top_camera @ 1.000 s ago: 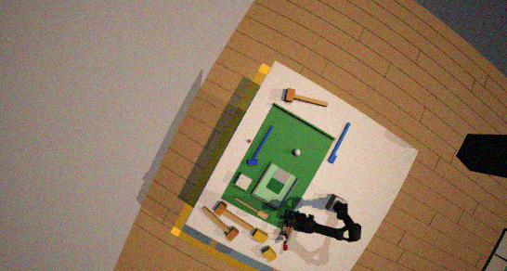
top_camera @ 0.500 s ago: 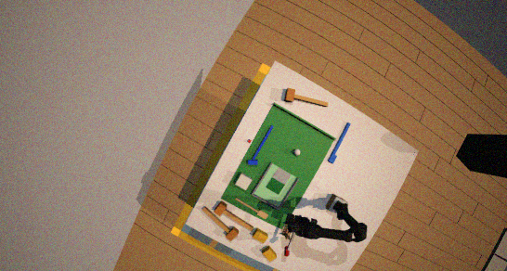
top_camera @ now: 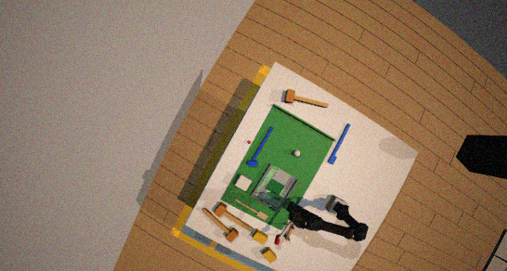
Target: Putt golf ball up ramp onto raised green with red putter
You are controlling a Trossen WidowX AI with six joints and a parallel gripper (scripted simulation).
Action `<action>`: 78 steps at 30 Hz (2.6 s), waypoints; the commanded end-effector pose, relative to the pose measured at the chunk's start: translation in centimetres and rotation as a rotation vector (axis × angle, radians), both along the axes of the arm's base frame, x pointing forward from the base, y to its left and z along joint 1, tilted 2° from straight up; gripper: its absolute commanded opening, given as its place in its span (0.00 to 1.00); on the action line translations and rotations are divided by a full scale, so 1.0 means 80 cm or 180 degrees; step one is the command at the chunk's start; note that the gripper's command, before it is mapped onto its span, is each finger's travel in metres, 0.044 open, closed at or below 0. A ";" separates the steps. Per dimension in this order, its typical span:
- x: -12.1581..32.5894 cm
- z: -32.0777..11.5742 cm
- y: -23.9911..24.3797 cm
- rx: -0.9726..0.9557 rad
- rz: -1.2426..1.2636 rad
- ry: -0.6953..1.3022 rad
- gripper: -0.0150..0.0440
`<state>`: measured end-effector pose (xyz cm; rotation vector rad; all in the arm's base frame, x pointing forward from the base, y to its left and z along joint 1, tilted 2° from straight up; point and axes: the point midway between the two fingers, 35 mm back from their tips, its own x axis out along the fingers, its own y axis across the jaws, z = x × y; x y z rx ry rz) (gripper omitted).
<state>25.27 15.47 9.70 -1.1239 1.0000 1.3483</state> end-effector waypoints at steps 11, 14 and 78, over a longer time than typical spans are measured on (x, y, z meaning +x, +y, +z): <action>0.053 0.011 -0.087 -0.0046 -0.1127 -0.0019 0.25; 0.061 0.013 -0.108 -0.0072 -0.1353 -0.0008 0.25; 0.005 -0.012 -0.457 -0.0487 -0.4999 0.0353 0.25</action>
